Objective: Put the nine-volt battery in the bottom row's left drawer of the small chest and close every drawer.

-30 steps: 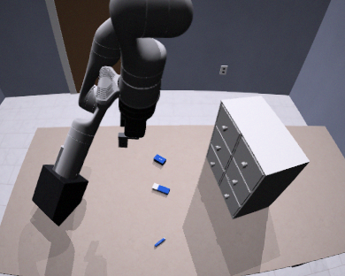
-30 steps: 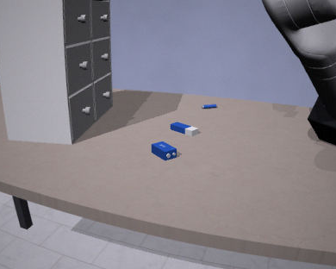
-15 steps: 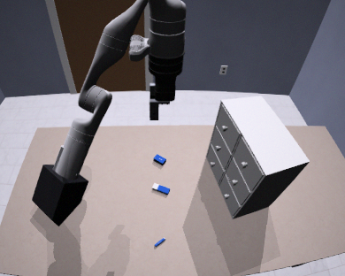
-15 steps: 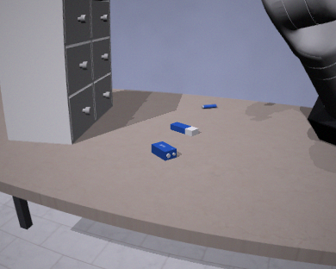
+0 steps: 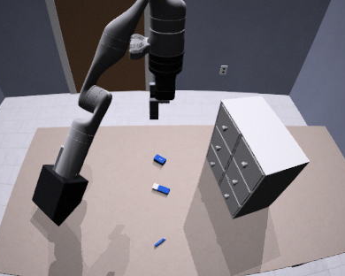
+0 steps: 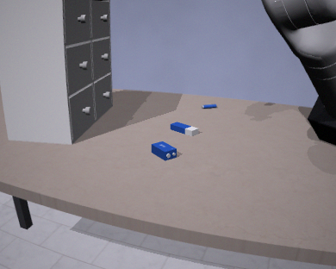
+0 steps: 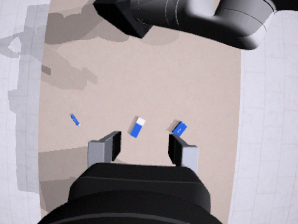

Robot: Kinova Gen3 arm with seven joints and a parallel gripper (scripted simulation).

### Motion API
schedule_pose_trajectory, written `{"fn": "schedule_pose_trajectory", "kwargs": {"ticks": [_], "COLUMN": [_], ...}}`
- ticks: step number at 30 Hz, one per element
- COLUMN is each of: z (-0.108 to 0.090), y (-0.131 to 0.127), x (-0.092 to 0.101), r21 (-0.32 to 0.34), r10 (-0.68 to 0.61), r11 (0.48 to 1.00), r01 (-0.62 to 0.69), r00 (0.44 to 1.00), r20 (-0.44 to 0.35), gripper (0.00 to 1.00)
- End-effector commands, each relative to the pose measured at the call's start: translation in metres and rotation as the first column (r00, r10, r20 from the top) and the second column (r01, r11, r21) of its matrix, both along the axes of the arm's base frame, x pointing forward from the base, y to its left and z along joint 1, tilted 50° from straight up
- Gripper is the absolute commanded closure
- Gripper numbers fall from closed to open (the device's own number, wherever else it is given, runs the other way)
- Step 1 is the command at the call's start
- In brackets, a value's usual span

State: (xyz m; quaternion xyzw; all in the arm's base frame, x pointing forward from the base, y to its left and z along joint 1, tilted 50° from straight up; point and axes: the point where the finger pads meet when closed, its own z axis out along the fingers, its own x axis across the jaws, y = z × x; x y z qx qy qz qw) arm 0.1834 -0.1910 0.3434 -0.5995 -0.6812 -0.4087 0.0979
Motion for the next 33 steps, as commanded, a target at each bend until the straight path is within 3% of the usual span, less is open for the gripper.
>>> {"fn": "schedule_pose_trajectory", "kwargs": {"ticks": [1, 19, 33], "z": [-0.001, -0.003, -0.012], "y": [-0.001, -0.005, -0.011], "x": [0.0, 0.008, 0.024], "r21": [0.001, 0.042, 0.128], "r10": [-0.014, -0.083, -0.231], "r11": [1.0, 0.995, 0.956], "r01": [0.014, 0.086, 0.264], "r00": [1.0, 0.995, 0.946], "r20": [-0.006, -0.06, -0.226], "gripper": [0.0, 0.0, 0.0]}}
